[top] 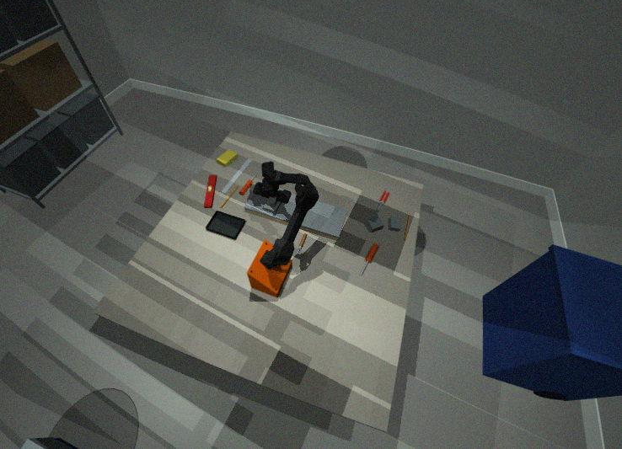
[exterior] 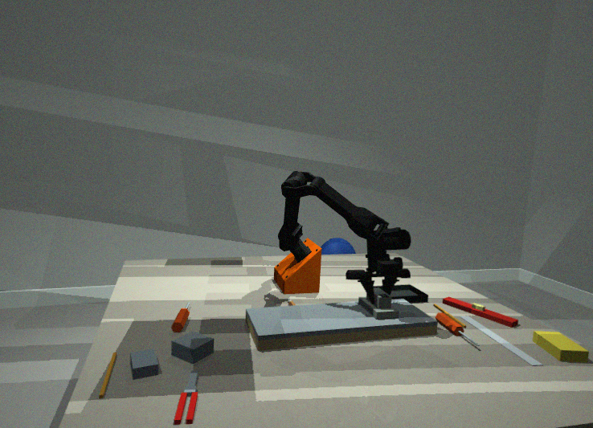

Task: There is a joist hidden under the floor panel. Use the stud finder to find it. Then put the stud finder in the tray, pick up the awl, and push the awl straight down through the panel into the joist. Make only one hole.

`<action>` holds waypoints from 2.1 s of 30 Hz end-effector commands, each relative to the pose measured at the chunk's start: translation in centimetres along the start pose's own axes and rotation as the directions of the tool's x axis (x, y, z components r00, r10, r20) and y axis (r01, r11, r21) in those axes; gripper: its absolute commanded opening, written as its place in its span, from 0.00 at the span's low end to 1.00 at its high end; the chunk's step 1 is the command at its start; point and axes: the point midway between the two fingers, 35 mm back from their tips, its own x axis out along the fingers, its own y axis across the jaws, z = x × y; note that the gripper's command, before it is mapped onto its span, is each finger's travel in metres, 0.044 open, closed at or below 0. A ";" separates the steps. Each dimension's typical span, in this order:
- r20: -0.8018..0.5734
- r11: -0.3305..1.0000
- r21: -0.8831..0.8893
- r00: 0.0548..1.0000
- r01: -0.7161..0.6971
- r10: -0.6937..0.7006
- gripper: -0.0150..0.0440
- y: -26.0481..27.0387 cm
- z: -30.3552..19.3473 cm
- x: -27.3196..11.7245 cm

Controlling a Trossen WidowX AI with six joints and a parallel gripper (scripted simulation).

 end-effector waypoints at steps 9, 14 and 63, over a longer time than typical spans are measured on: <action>0.000 1.000 -0.002 1.000 -0.009 0.009 0.25 2.4 -0.1 -0.1; 0.000 1.000 -0.001 1.000 -0.009 0.009 0.25 3.1 -0.1 -0.1; 0.000 1.000 0.000 1.000 -0.012 0.012 0.25 6.9 -0.1 -0.2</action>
